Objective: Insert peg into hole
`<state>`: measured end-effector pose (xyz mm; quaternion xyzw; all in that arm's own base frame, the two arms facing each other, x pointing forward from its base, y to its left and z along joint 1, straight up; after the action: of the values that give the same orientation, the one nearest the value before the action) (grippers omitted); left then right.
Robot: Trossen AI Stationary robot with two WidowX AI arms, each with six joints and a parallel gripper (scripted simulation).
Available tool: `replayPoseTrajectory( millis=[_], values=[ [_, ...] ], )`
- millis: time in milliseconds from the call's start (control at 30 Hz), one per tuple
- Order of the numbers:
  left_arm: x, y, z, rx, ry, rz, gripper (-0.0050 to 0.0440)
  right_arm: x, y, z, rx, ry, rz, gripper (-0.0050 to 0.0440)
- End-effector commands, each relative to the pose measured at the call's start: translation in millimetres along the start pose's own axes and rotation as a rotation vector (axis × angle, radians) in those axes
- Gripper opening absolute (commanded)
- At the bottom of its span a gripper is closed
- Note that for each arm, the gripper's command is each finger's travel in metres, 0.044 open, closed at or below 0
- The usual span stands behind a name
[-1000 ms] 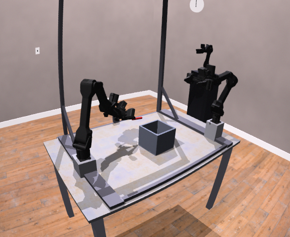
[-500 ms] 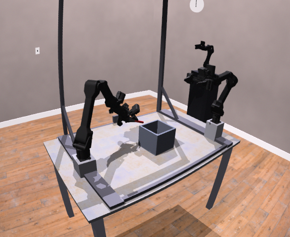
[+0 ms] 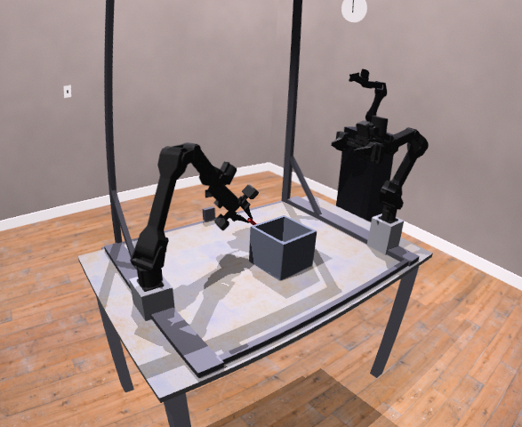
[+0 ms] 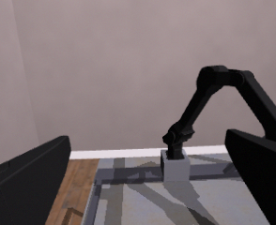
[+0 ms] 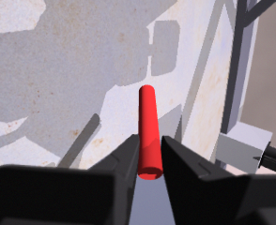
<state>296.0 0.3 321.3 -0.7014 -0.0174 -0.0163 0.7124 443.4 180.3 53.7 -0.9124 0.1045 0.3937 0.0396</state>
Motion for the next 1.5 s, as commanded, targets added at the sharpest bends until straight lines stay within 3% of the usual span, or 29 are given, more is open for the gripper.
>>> replayPoseTrajectory(
  millis=[0, 267, 433, 833, 1033, 1200, 1467],
  values=[
    [-1.1, 0.5, -1.3, 0.002, 0.005, -0.001, 0.0440, 4.4, -2.7, -13.8, -0.169, -0.062, 0.022, 0.0065],
    [-1.1, 0.5, -1.3, 0.002, 0.005, -0.001, 0.0440, 12.6, -0.4, -18.0, -0.489, -0.189, 0.026, 0.0065],
    [-1.1, 0.5, -1.3, 0.002, 0.005, -0.001, 0.0440, 13.9, 0.7, -17.9, -0.541, -0.212, 0.024, 0.0065],
    [-1.1, 0.5, -1.3, 0.002, 0.005, -0.001, 0.0440, 17.6, 11.3, -23.7, -1.016, -0.420, -0.061, 0.0065],
    [-1.1, 0.5, -1.3, 0.002, 0.005, -0.001, 0.0440, 17.6, 16.2, -21.7, -1.132, -0.481, -0.098, 0.0065],
    [-1.1, 0.5, -1.3, 0.002, 0.005, -0.001, 0.0440, 17.1, 15.2, -17.6, -1.129, -0.484, -0.092, 0.0065],
    [-1.1, 0.5, -1.3, 0.002, 0.005, -0.001, 0.0440, 6.3, 11.4, -32.2, -1.101, -0.431, -0.090, 0.0065]
  ],
)
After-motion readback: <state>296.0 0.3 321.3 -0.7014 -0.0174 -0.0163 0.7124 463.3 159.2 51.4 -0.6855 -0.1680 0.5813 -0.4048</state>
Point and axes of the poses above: on each arm, the point midway between the two fingers, 35 mm back from their tips, its own x axis out along the fingers, its own z axis across the jaws, y = z × x, the point moved 2 cm from there along -x, back along the fingers, and after that the axes turned 1 degree about x, right-handed, at the moved point
